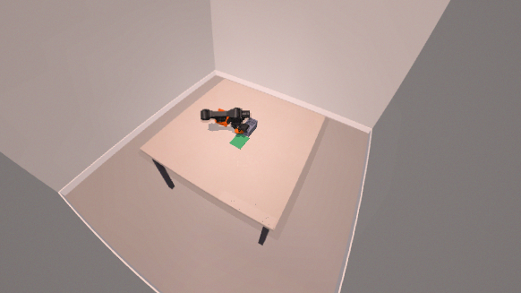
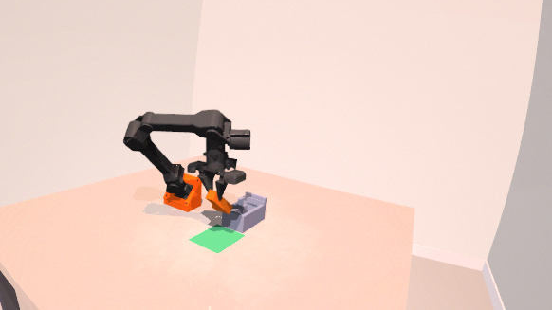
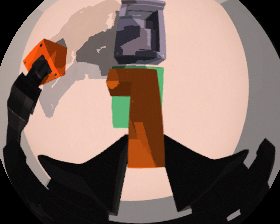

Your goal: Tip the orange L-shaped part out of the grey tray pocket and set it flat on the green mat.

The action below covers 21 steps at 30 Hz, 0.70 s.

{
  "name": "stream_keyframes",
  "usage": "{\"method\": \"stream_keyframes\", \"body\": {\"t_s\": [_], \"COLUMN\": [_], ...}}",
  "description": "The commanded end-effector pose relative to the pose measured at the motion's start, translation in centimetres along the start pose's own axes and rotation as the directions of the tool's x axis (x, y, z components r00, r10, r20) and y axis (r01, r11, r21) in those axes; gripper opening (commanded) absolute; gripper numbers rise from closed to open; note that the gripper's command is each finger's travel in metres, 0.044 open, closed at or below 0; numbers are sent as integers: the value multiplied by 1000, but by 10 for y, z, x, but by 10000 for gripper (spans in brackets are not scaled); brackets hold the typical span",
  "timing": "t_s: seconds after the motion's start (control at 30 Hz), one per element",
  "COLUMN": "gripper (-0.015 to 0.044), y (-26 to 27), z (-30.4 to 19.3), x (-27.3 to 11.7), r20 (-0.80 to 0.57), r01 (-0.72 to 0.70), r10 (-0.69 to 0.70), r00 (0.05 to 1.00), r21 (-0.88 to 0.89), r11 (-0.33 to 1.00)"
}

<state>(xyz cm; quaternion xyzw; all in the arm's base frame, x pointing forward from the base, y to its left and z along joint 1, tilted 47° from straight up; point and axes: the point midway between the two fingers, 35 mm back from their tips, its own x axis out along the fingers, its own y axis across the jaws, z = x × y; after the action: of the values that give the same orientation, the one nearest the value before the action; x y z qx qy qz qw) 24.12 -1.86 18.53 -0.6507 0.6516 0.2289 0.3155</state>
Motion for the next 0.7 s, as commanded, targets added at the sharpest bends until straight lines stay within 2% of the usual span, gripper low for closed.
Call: {"method": "stream_keyframes", "body": {"t_s": [0.0, 0.67], "gripper": [0, 0], "y": [0, 1], "z": [0, -1], "x": [8, 39], "r20": [-17, -34], "r01": [-22, -47], "r10": [22, 47], "r00": [1000, 998], "r21": [-5, -3], "r11": [1000, 999]}}
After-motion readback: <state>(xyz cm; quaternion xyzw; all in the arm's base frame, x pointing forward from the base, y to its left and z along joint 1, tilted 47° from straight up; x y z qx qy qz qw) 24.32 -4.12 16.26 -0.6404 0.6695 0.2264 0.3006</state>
